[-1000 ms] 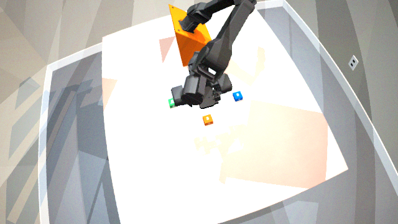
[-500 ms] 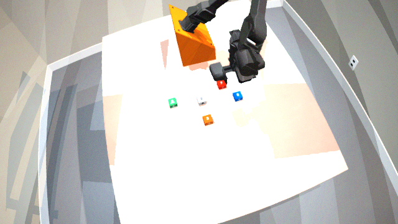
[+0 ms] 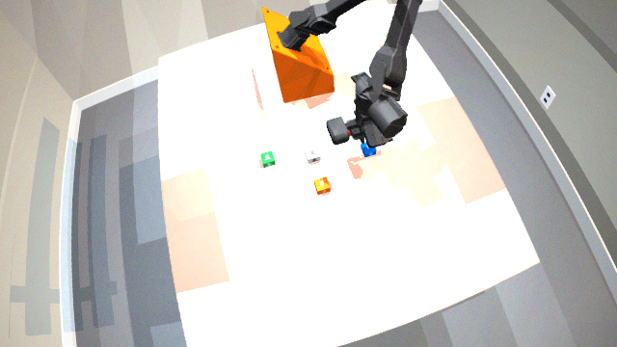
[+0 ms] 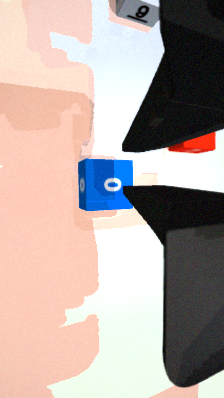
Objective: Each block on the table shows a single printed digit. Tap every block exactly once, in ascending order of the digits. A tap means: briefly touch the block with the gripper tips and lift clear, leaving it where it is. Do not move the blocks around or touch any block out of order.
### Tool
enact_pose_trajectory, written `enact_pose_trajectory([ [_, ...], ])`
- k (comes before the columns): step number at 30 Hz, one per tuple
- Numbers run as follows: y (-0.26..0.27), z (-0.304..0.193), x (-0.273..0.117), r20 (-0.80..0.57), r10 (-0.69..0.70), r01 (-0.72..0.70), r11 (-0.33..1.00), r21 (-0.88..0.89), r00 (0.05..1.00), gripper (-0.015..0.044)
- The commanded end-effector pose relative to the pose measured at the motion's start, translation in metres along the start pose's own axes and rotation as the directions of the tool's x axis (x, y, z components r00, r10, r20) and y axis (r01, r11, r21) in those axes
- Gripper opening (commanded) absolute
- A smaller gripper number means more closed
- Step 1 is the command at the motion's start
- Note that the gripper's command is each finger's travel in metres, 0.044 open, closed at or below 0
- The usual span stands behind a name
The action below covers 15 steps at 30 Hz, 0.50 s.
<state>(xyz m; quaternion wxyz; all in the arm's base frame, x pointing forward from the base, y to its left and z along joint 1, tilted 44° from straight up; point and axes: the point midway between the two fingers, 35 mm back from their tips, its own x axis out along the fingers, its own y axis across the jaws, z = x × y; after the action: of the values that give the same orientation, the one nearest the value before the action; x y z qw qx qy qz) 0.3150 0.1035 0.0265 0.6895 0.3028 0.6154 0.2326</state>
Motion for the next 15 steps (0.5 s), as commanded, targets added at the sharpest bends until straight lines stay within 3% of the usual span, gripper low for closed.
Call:
enact_pose_trajectory([
  [1,-0.001,0.000,0.002,0.001,-0.005,0.005,1.000,0.007,1.000,0.0020],
  [15,-0.001,0.000,0.013,0.001,-0.005,0.005,1.000,0.007,1.000,0.0020],
])
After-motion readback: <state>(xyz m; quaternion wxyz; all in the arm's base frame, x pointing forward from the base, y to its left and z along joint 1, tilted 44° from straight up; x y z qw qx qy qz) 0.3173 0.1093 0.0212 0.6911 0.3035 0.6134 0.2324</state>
